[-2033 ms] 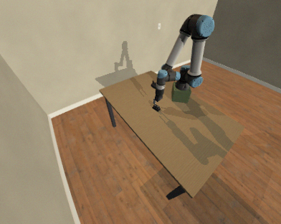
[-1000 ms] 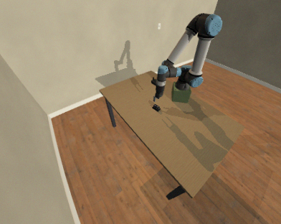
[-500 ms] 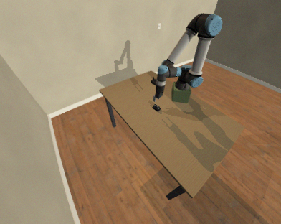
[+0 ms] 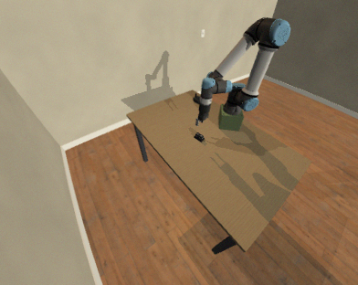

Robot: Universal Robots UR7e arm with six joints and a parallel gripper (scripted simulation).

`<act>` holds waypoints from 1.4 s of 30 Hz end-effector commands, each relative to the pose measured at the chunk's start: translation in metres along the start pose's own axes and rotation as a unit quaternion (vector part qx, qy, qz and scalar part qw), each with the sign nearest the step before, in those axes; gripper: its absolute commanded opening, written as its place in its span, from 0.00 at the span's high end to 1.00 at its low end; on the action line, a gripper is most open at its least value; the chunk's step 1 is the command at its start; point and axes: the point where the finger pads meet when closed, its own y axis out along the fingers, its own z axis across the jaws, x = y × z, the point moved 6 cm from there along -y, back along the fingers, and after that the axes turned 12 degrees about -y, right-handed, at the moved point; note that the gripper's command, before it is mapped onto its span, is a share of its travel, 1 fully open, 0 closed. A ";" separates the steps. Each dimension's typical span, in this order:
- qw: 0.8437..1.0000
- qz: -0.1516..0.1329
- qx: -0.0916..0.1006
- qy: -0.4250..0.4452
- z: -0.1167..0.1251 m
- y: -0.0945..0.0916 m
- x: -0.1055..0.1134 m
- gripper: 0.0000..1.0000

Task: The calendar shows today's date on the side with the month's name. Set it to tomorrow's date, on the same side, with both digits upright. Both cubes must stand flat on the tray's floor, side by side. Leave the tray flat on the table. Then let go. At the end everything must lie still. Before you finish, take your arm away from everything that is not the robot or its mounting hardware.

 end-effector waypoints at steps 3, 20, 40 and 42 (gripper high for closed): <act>1.000 -0.001 0.001 0.000 0.000 -0.027 0.000 0.00; 1.000 -0.001 0.001 0.000 0.000 -0.037 0.000 0.00; 1.000 -0.001 0.001 0.000 0.000 -0.037 0.000 0.00; 1.000 -0.001 0.001 0.000 0.000 -0.037 0.000 0.00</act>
